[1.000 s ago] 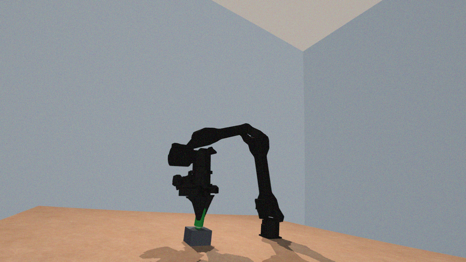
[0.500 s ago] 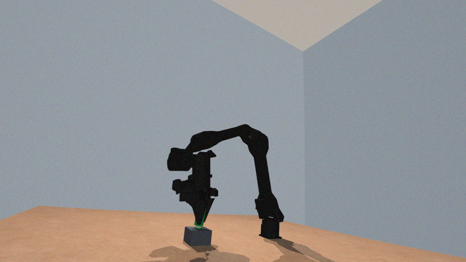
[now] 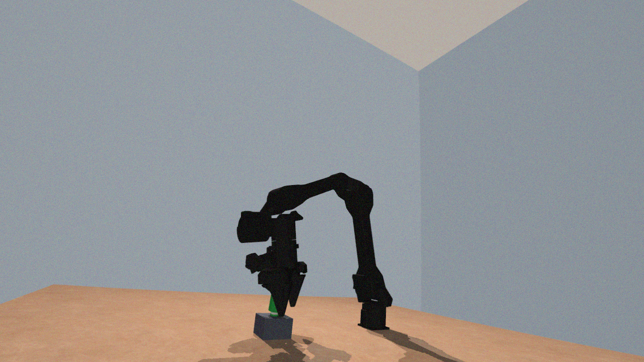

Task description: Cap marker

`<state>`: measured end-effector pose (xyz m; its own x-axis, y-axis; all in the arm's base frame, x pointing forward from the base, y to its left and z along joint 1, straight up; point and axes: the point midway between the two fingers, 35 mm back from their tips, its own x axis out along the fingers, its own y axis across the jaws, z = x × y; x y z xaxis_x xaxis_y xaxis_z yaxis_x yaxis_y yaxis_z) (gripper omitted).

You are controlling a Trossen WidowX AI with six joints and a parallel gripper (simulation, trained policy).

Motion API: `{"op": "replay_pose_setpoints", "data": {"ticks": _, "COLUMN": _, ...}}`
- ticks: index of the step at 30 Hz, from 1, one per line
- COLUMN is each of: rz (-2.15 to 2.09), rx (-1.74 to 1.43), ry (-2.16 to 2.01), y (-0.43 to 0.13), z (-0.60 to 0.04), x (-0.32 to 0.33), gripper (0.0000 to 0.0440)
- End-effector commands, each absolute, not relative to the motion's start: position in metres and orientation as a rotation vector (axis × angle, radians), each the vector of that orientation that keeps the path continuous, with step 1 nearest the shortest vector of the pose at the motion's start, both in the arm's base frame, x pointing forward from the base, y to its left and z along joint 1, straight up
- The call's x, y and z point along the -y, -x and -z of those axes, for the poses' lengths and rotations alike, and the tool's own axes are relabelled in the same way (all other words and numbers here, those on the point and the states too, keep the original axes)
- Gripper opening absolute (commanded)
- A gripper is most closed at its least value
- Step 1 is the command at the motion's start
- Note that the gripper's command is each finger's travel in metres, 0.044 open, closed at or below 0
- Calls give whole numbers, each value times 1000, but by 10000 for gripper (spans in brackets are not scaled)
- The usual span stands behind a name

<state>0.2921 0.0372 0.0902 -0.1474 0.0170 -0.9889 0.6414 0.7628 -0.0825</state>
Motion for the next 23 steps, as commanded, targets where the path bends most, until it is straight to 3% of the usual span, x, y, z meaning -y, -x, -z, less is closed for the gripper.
{"op": "replay_pose_setpoints", "data": {"ticks": 1, "rz": 565, "rx": -1618, "ry": -542, "y": -293, "z": -97, "x": -38, "gripper": 440}}
{"op": "replay_pose_setpoints", "data": {"ticks": 23, "rz": 476, "rx": -1485, "ry": -558, "y": -298, "z": -158, "x": -34, "gripper": 424}}
